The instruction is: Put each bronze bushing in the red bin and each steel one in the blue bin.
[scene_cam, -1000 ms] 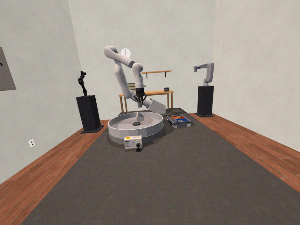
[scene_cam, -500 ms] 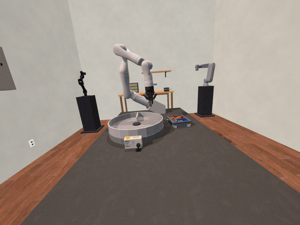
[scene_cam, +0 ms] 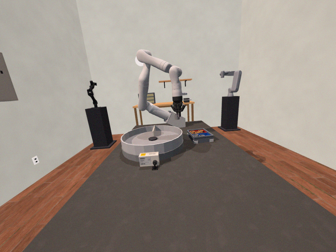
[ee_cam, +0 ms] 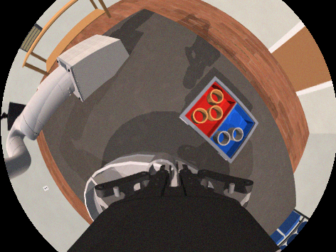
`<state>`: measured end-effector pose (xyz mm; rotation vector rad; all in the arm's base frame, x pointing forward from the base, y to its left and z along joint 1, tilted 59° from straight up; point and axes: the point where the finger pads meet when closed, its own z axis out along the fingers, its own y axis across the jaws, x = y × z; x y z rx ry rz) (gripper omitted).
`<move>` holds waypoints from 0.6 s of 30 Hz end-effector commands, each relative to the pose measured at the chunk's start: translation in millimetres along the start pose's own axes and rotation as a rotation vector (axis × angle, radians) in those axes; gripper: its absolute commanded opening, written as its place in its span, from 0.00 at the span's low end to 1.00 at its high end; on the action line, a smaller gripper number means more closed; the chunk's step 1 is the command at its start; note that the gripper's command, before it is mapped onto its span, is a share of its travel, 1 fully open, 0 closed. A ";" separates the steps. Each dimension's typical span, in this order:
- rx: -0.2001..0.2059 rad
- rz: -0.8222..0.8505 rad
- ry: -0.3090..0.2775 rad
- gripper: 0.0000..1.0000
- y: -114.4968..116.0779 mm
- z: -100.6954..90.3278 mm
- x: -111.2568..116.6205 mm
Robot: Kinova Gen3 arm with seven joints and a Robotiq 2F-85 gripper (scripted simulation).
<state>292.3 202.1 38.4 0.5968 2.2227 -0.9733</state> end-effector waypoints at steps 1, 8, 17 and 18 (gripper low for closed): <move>0.008 0.067 -0.017 0.00 30.0 6.1 8.4; 0.007 0.171 -0.017 0.00 61.1 6.6 19.4; 0.006 0.346 -0.018 0.00 112.9 7.3 37.7; 0.005 0.381 -0.018 0.00 123.2 7.4 41.3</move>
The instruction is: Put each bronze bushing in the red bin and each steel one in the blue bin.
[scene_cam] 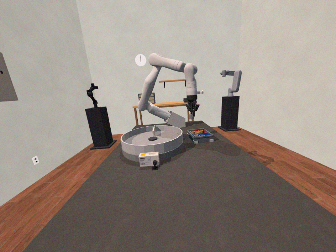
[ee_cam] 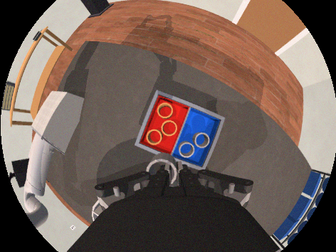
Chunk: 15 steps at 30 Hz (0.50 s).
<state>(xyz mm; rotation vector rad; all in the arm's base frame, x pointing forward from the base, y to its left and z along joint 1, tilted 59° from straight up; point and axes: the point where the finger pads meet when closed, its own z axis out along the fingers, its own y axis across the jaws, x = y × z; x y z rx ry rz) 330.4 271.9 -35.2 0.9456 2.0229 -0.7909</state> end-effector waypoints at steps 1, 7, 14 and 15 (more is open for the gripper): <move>0.002 0.065 -0.015 0.00 25.9 8.3 19.8; 0.002 0.135 -0.016 0.00 42.9 8.5 33.8; 0.000 0.275 -0.016 0.00 76.8 9.0 61.8; 0.000 0.275 -0.016 0.00 76.8 9.0 61.8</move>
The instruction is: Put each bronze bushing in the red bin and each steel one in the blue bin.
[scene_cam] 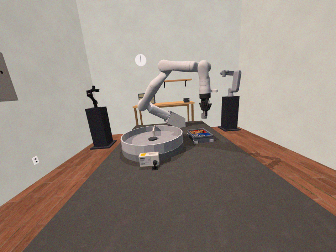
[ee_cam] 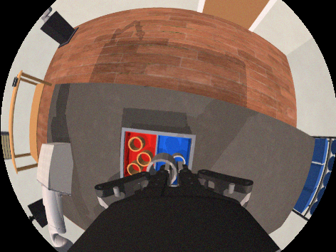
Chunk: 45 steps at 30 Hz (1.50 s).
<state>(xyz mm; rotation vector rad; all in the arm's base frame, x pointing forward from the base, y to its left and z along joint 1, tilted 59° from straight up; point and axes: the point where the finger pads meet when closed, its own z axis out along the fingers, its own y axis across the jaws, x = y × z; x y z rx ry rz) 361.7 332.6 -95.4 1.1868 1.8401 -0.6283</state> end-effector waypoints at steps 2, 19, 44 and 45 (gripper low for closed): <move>0.009 -0.002 -0.015 0.00 4.4 12.5 6.0; 0.008 -0.002 -0.014 0.00 4.4 11.7 5.8; 0.008 -0.002 -0.014 0.00 3.9 84.1 4.8; 0.008 -0.002 -0.014 0.00 3.9 84.1 4.8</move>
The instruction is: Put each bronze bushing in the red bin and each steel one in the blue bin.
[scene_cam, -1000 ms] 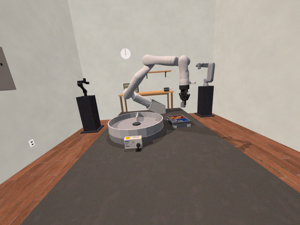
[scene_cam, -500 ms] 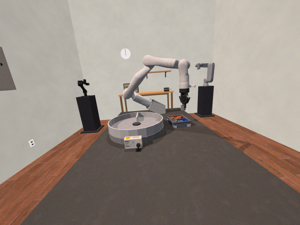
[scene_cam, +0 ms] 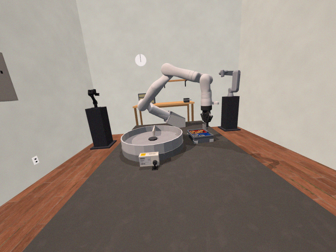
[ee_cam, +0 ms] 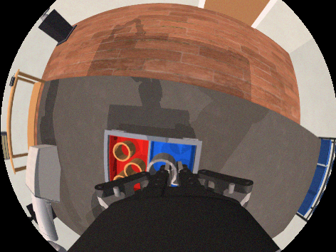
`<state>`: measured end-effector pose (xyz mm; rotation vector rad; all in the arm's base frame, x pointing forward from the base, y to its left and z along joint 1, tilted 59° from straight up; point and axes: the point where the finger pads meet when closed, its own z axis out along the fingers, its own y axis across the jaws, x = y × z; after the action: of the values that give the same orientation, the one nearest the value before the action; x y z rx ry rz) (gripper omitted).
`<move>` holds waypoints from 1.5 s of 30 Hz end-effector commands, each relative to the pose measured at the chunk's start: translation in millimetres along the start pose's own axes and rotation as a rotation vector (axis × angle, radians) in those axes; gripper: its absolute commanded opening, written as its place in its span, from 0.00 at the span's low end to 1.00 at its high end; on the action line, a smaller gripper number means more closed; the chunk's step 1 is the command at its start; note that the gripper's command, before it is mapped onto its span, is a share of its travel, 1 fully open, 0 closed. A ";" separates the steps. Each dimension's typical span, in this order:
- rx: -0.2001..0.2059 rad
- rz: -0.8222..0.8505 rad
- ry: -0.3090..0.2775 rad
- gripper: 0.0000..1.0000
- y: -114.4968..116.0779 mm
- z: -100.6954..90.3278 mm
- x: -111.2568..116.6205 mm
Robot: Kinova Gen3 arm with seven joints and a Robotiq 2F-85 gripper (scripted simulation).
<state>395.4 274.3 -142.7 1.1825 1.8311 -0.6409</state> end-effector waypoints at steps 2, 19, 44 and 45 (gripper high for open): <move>0.002 0.000 -0.002 0.00 -0.4 2.2 -0.4; 0.002 0.000 -0.002 0.00 -0.4 27.4 -0.4; 0.002 0.000 -0.002 0.00 -0.3 44.3 -0.3; 0.002 0.000 -0.002 0.00 -0.3 44.3 -0.3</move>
<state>411.6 240.6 -164.9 1.1827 1.8295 -0.6432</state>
